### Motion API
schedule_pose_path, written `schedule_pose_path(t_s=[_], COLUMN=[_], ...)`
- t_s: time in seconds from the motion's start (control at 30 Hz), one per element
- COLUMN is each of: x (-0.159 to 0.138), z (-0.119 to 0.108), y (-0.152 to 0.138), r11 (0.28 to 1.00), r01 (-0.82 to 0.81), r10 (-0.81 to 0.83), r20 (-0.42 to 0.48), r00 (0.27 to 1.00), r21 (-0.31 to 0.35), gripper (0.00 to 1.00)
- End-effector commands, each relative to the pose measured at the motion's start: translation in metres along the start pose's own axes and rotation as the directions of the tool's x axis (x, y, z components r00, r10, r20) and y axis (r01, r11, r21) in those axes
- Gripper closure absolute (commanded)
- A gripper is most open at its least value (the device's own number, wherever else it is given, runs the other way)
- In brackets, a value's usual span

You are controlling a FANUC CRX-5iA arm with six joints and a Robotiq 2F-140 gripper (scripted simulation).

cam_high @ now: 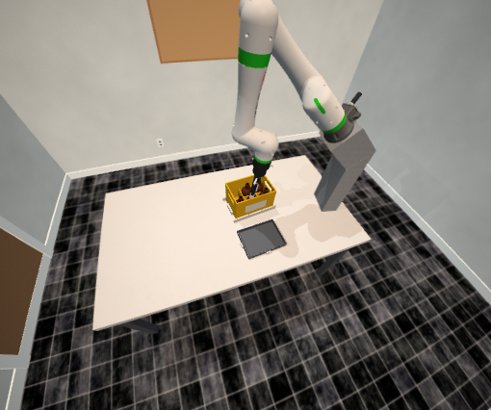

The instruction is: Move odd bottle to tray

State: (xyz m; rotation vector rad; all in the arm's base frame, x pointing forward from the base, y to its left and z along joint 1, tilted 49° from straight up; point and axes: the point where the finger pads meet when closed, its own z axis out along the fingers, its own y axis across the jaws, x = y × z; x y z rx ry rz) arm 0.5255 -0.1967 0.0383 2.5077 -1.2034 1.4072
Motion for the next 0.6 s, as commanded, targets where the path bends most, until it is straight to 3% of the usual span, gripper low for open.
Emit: schedule_pose_path(t_s=[0.0, 0.57], x=[0.0007, -0.0001], z=[0.0031, 0.0114], y=[-0.0001, -0.0002], r11=[1.0, 1.0], r01=[-0.001, -0.001], r10=[0.0, 0.0], r20=[0.098, 0.098], r00=[0.995, 0.995], r21=[0.017, 0.017], gripper=[0.56, 0.56])
